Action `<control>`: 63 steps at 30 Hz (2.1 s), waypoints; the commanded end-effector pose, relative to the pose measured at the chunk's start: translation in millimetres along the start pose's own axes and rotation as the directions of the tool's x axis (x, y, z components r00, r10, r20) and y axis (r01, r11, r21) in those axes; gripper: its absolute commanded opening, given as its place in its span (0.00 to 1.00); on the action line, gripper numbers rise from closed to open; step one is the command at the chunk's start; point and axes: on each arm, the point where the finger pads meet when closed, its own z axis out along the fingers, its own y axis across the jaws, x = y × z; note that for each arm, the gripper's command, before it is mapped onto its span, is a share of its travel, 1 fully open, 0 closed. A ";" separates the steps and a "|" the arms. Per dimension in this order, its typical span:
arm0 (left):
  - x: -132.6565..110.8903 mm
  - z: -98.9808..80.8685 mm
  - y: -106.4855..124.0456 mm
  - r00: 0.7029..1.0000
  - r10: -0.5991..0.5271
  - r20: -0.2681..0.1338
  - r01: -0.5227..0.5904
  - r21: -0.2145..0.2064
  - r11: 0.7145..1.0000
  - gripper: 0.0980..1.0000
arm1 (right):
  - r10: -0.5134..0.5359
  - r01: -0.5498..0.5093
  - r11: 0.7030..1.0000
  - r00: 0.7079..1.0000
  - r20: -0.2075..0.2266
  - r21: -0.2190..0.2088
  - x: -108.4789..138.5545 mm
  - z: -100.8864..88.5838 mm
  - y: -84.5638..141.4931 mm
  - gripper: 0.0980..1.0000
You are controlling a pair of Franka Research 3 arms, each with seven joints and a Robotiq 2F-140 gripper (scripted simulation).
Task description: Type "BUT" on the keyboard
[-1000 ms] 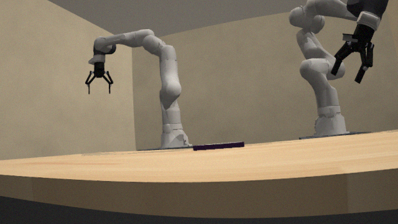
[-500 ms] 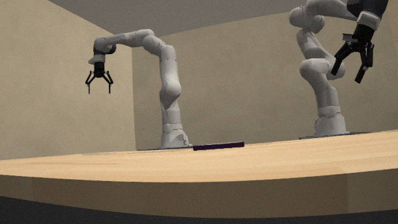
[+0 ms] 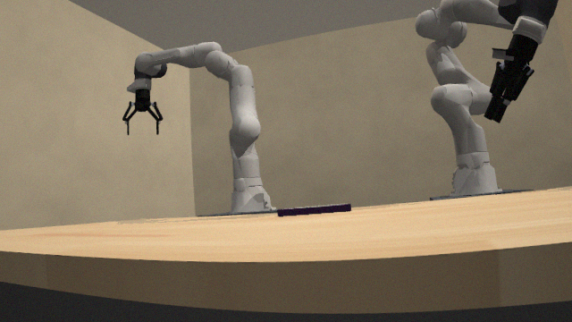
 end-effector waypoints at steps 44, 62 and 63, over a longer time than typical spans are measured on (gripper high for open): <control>43.4 17.6 -54.9 0.915 -0.325 0.238 0.320 0.061 0.946 0.00 | -0.005 0.005 1.000 1.000 0.003 0.001 0.4 -0.4 0.8 1.00; 68.5 32.5 -72.5 0.858 -0.420 0.295 0.403 0.120 0.907 0.00 | -0.005 0.005 1.000 1.000 0.003 0.001 0.4 -0.4 0.8 1.00; 70.0 33.5 -73.4 0.855 -0.425 0.297 0.407 0.124 0.905 0.00 | -0.005 0.005 1.000 1.000 0.003 0.001 0.4 -0.4 0.8 1.00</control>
